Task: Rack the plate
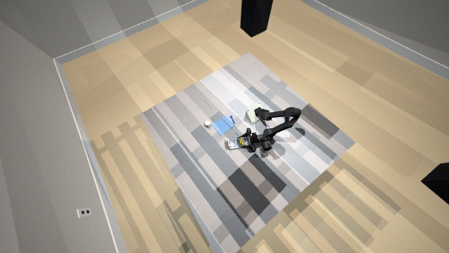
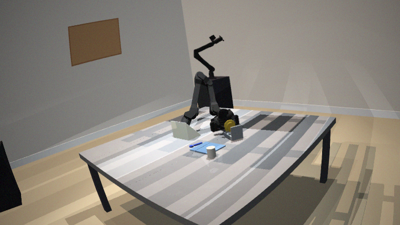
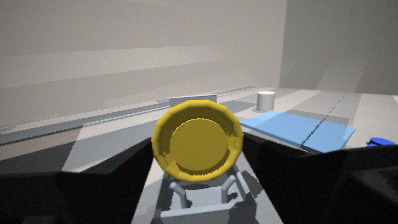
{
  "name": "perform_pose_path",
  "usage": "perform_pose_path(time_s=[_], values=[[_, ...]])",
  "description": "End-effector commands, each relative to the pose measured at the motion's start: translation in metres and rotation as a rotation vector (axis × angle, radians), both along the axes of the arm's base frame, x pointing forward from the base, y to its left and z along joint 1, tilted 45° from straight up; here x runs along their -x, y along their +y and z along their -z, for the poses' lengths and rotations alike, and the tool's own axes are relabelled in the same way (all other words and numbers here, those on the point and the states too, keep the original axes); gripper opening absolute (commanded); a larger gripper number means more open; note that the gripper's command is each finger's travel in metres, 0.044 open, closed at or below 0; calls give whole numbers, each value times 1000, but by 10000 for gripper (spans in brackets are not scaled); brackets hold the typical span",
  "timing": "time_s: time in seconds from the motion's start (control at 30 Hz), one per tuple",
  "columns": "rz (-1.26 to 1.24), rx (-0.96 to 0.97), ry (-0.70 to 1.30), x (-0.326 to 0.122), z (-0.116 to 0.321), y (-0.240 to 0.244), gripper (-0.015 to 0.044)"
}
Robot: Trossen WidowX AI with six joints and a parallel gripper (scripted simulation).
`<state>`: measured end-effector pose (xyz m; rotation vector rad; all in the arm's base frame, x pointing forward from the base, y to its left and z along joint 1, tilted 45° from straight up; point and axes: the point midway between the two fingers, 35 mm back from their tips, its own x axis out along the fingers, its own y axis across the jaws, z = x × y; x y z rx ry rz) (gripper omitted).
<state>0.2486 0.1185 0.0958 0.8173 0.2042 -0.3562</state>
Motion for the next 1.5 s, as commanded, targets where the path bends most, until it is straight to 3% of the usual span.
perform_pose_path(time_s=[0.0, 0.1, 0.37, 0.73, 0.9, 1.47], values=[[0, 0, 0, 0, 0, 0, 341], [0, 0, 0, 0, 0, 0, 400], [1, 1, 5, -2, -4, -4, 400], [-3, 43, 17, -16, -78, -77, 400], [-5, 53, 18, -16, -82, -82, 400], [-138, 365, 451, -35, -48, -116, 400]])
